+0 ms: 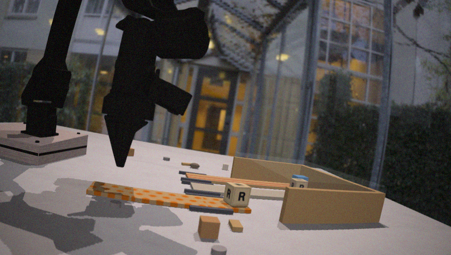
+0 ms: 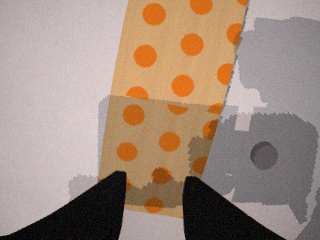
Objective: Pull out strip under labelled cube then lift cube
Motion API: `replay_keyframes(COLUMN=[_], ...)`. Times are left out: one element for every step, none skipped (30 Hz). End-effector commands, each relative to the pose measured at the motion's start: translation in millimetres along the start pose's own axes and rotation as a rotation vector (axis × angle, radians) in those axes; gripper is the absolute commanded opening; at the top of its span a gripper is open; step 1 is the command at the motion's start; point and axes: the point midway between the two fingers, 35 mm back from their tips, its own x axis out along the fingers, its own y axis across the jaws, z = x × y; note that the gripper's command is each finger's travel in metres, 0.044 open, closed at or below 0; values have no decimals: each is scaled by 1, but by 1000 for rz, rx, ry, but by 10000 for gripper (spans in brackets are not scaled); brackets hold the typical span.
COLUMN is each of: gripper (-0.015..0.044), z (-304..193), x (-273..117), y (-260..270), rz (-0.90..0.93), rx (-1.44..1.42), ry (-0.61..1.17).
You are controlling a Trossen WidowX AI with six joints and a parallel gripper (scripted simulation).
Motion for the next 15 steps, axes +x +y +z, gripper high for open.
replay_keyframes(gripper=[210,236,263,289,315,341,368,394,420,440,440,440,440,440,440], z=[15,19,22,28,30,33,36,40,44,47,50,54,57,61,64], x=[-2,-3,-3,-3,-4,-4,-4,-5,-5,-6,-6,-6,-7,-7,-8], y=[-1,-1,-1,-1,0,0,0,0,0,0,0,0,0,0,0], rz=[-5,-5,-5,-5,-5,-5,-5,-5,-5,-5,-4,-4,-4,-4,-4], rx=[-78,-78,-78,-78,-77,-77,-77,-77,-77,-77,-77,-77,-77,-77,-77], ry=[1,0,0,-1,-1,-1,-2,-2,-2,-3,-3,-3,-4,-4,-4])
